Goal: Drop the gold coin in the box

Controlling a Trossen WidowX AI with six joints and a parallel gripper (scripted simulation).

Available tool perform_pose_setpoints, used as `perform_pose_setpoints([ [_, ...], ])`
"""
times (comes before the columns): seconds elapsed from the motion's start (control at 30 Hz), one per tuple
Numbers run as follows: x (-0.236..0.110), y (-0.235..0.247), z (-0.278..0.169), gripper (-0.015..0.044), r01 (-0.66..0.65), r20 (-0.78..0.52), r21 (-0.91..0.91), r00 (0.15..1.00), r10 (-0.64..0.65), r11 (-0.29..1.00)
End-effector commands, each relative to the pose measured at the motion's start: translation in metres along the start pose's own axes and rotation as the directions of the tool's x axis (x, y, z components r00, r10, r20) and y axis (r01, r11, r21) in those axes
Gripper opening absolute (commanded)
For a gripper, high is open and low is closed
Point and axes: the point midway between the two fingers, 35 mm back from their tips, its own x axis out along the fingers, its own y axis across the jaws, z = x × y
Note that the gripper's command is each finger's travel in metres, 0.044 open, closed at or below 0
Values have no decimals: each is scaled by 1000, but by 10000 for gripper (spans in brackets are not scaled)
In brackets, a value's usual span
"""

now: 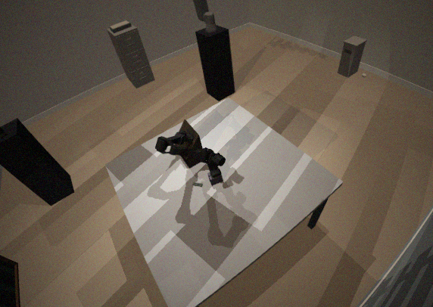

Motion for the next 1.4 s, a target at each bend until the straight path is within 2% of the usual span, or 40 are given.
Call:
perform_pose_setpoints([
  [0.0,3,3,-2,0,-3,-6,-11,1000,3,1000],
  [0.7,14,1,-1,0,-3,-7,-6,1000,3,1000],
  [0.9,12,0,0,157,-2,-2,1,1000,2,1000],
  [1.2,12,0,0,161,-2,-2,1,1000,2,1000],
  [1.37,-4,0,0,292,-1,-1,0,1000,1,1000],
])
